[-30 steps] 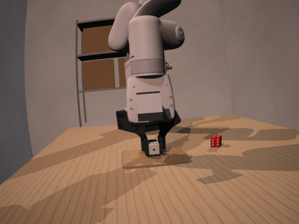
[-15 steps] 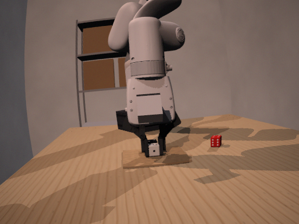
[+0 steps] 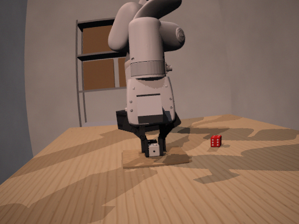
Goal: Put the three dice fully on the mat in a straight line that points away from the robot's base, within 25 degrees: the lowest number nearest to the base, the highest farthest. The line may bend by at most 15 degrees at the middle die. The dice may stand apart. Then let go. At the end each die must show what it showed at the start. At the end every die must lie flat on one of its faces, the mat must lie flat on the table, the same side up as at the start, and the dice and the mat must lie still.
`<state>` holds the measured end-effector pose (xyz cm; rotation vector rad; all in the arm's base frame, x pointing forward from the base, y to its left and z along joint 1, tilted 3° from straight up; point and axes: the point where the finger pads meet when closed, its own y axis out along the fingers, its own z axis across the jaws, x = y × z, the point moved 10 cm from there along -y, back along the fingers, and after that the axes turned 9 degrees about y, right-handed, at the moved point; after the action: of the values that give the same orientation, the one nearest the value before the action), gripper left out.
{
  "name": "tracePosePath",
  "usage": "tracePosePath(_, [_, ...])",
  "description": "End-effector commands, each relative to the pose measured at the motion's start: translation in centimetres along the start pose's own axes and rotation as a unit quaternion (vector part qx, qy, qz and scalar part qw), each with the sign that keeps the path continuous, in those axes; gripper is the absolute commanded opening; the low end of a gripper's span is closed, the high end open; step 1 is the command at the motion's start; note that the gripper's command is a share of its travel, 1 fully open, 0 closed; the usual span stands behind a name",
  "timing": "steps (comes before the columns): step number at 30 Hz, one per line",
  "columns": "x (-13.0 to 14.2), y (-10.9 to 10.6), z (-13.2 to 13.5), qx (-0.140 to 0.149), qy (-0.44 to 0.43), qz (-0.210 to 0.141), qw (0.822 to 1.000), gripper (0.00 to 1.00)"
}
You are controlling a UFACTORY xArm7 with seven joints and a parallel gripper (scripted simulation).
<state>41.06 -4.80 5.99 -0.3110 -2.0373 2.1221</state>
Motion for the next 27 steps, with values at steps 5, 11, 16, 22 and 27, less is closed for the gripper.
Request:
tracePosePath(5, [-0.11,-0.10,-0.01,0.000,0.000,0.002,1.000,0.21])
tracePosePath(11, [-0.11,-0.10,-0.01,0.000,0.000,0.002,1.000,0.21])
tracePosePath(16, [-0.11,-0.10,-0.01,0.000,0.000,0.002,1.000,0.21])
tracePosePath(22, [-0.11,-0.10,-0.01,0.000,0.000,0.002,1.000,0.21])
tracePosePath(27, [-0.11,-0.10,-0.01,0.000,0.000,0.002,1.000,0.29])
